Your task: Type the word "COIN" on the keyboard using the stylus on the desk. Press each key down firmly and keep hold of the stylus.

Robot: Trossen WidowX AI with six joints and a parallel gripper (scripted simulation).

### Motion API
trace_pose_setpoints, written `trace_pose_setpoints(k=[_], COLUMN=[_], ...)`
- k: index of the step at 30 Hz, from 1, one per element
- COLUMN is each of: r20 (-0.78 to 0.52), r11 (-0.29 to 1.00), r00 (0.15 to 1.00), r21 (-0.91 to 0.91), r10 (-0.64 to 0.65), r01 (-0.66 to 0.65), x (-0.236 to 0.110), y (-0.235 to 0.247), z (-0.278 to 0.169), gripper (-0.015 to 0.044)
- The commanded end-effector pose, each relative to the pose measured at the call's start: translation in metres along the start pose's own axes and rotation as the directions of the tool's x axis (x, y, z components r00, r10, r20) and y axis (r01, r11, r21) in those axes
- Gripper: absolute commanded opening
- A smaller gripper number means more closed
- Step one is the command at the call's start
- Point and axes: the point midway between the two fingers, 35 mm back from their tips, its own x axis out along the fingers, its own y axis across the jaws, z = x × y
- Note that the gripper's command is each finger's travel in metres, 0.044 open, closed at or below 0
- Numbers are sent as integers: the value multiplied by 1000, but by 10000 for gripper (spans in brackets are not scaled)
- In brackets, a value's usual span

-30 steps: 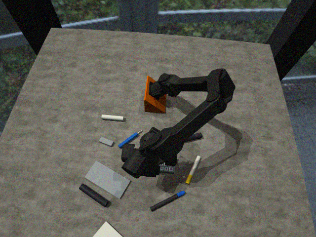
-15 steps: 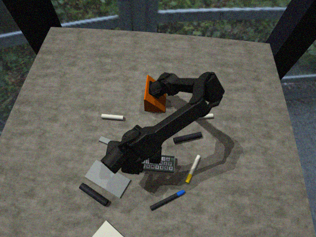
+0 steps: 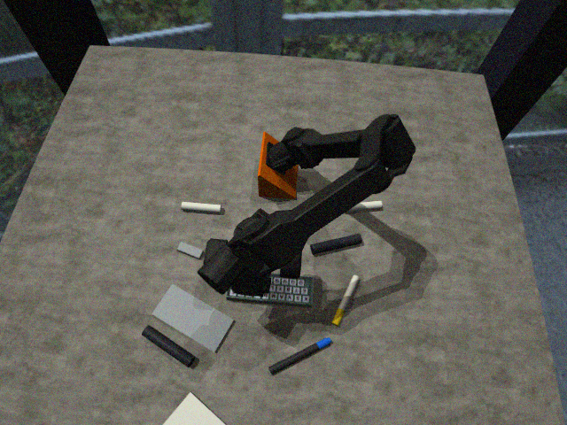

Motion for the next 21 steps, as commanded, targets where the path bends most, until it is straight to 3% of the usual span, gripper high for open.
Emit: trace_pose_setpoints(k=[1,4,9,21], r20=[-1,-1,-1,-1], r11=[1000,1000,1000,1000], r00=[1000,1000,1000,1000], r21=[2,3,3,3], r10=[0,-1,3,3], r01=[0,1,-3,-3], x=[1,1,1,1], y=[1,10,70,72], z=[-2,-1,-1,-1], gripper=[0,0,0,0])
